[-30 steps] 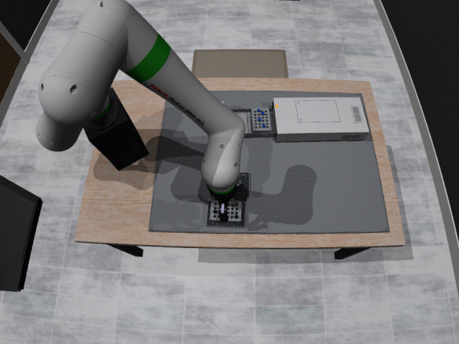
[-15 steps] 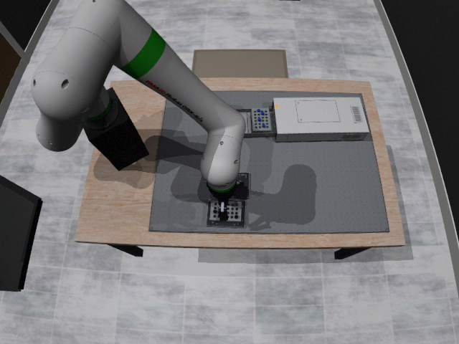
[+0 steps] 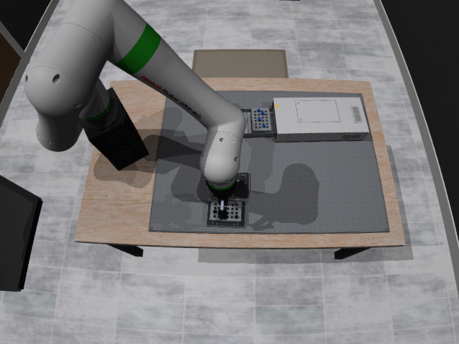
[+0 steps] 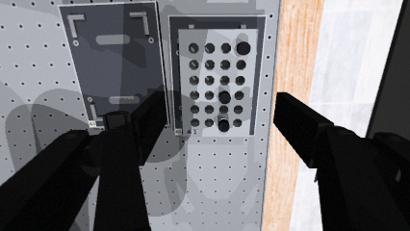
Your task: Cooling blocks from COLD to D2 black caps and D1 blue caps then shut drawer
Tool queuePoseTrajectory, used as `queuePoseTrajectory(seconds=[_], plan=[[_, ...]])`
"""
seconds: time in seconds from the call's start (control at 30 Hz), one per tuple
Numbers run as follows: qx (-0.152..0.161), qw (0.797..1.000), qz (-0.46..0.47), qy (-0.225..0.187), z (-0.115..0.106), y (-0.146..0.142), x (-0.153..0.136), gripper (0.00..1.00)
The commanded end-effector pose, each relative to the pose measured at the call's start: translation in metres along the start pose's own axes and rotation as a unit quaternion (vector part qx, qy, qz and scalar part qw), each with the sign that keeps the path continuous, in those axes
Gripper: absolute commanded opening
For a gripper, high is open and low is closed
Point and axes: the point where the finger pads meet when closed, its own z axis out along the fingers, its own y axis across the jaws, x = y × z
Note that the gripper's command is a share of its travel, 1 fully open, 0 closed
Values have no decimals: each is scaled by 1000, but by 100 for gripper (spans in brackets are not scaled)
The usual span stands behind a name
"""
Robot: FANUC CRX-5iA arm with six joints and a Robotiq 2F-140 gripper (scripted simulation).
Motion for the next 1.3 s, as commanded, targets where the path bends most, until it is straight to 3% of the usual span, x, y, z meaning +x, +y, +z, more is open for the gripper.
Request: queuePoseTrajectory(seconds=[0.0, 0.67, 1.07, 1.27], plan=[[0, 1000, 0, 1, -4, 0, 1, 66], [0, 1000, 0, 1, -26, 0, 1, 66], [0, 991, -133, 1, -26, -43, 14, 66], [0, 977, -212, 1, -27, -68, 21, 66]])
